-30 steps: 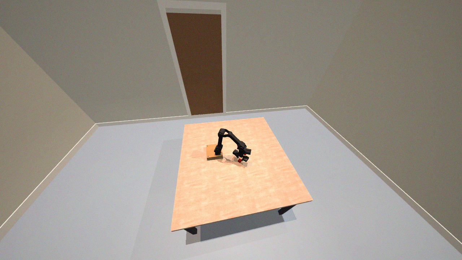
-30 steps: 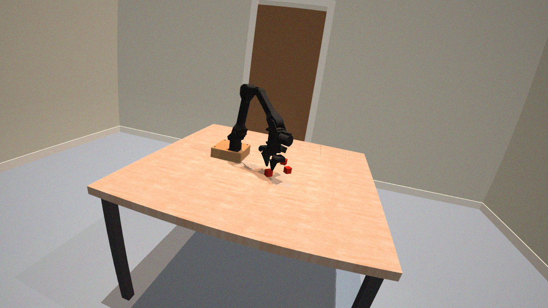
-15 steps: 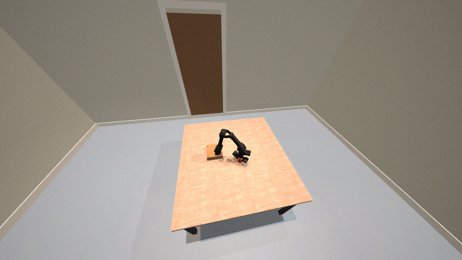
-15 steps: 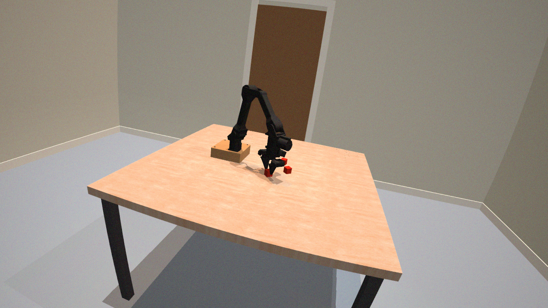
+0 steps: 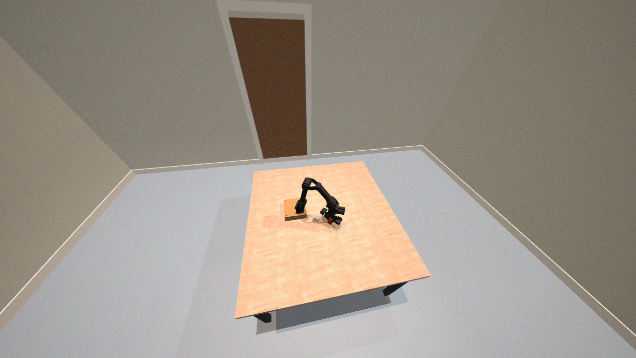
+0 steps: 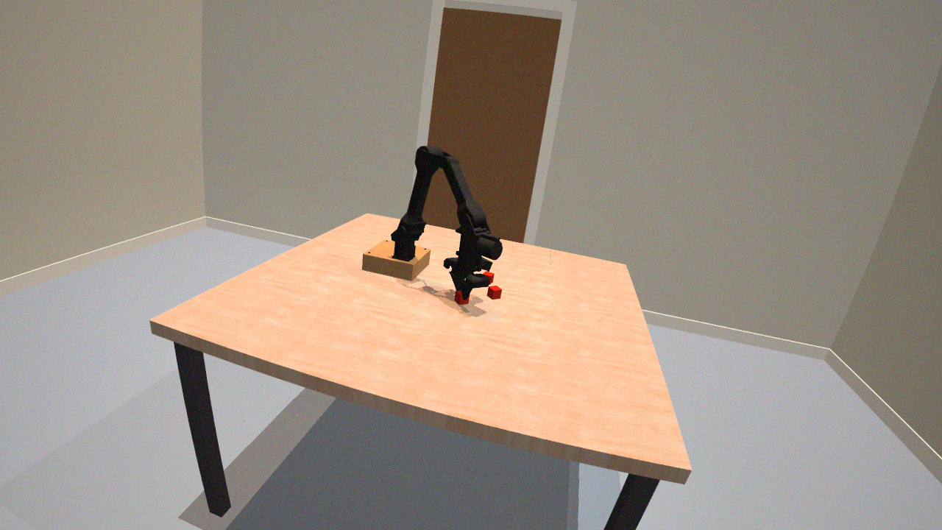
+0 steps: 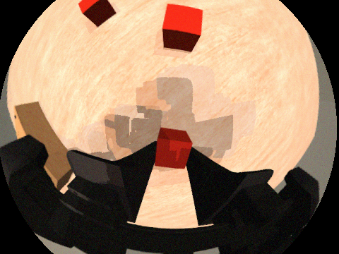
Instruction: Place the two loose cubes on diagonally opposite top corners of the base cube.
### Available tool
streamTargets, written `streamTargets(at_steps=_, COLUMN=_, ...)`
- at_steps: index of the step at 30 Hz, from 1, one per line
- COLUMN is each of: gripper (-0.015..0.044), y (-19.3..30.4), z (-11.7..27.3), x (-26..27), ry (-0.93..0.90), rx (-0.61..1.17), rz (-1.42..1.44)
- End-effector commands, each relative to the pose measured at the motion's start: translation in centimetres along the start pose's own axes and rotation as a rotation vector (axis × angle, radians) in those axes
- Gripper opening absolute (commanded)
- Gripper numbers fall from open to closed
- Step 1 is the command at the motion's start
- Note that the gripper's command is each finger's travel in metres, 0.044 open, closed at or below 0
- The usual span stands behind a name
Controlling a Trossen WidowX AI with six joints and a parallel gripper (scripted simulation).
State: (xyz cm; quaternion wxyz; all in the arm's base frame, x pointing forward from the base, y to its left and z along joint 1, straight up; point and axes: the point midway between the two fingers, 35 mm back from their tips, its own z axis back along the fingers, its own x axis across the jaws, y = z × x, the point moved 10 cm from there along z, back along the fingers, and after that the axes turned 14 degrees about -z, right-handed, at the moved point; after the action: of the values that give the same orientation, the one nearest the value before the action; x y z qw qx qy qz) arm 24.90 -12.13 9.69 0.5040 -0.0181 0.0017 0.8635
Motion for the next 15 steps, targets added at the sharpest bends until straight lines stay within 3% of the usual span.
streamTargets(at_steps=1, gripper=0.0105, y=-0.1, z=0.9, x=-0.3, ry=0.02, rx=-0.004, rz=-0.015)
streamTargets(at_steps=15, gripper=0.0105, y=-0.3, z=4.5, x=-0.5, ry=0.007, rx=-0.002, rz=-0.003)
